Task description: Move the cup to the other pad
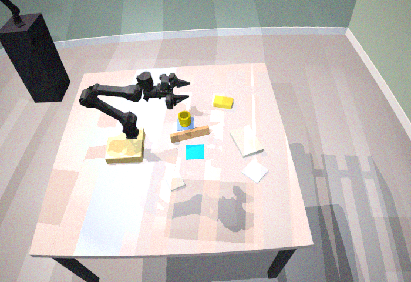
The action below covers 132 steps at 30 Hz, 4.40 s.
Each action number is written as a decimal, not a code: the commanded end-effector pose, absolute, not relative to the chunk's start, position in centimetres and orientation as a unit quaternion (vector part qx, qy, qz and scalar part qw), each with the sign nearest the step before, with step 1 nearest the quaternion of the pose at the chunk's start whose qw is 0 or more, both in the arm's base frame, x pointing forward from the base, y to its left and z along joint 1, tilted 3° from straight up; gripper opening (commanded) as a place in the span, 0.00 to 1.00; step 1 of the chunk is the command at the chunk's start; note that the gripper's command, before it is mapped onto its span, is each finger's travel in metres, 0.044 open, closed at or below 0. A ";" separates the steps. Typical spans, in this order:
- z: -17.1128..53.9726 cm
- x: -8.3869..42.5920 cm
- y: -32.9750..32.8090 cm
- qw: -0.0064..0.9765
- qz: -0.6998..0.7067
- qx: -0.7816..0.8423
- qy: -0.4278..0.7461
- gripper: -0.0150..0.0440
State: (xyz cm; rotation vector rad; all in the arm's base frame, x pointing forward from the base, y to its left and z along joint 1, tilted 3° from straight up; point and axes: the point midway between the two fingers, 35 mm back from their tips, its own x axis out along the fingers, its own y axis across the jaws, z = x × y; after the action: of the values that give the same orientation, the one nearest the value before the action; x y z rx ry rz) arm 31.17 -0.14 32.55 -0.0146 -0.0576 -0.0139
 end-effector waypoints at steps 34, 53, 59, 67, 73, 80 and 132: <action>7.0 26.0 11.1 0.651 -0.300 0.274 0.641 0.54; 4.4 26.2 11.1 0.651 -0.300 0.274 0.641 0.54; 3.5 26.2 11.0 0.651 -0.300 0.274 0.641 0.54; 2.2 26.2 11.0 0.651 -0.300 0.274 0.641 0.54; 1.2 26.1 10.9 0.651 -0.300 0.274 0.641 0.54; 0.5 26.0 10.9 0.651 -0.300 0.274 0.641 0.54; 7.3 26.3 11.4 0.651 -0.300 0.275 0.641 0.25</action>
State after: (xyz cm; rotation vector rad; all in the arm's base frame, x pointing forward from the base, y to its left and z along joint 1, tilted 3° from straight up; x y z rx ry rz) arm 26.15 11.26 5.79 0.6165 1.4652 -0.6817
